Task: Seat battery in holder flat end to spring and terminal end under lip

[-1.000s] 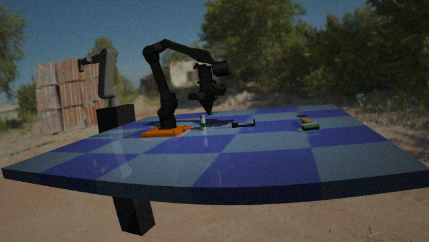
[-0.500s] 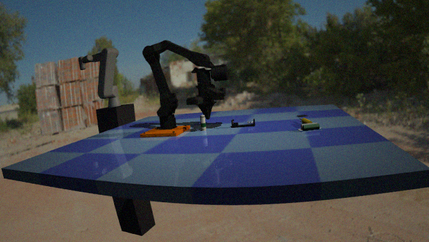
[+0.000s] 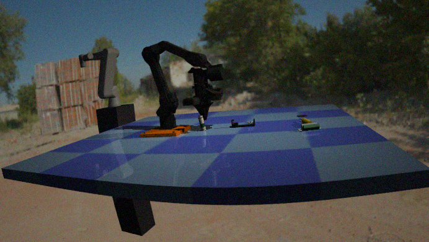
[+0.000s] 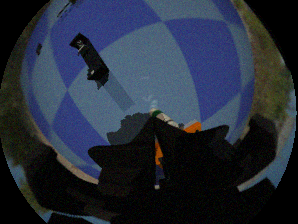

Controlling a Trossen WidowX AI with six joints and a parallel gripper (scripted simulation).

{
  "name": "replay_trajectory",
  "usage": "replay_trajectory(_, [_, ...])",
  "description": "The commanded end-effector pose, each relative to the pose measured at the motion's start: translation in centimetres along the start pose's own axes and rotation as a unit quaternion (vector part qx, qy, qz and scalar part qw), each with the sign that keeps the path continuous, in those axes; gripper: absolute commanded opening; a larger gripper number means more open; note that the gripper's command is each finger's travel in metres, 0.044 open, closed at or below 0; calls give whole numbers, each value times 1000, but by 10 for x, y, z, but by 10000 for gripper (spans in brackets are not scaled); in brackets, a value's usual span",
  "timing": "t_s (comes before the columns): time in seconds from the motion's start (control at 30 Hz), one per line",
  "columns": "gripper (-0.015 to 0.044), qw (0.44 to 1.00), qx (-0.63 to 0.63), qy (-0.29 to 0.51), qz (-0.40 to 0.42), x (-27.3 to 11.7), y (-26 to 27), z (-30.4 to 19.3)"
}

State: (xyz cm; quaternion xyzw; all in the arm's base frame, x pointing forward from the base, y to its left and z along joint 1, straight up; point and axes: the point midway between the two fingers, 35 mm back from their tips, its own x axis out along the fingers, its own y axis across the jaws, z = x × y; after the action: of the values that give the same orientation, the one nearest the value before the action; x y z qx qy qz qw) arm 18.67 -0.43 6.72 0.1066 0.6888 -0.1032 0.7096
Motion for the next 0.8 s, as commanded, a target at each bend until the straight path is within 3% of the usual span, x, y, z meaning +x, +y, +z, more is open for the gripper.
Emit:
replay_trajectory(0.0, [0, 1000, -1, 5, -1, 2, -8, -3])
replay_trajectory(0.77, [0, 1000, 1, 2, -1, -9, -30, -2])
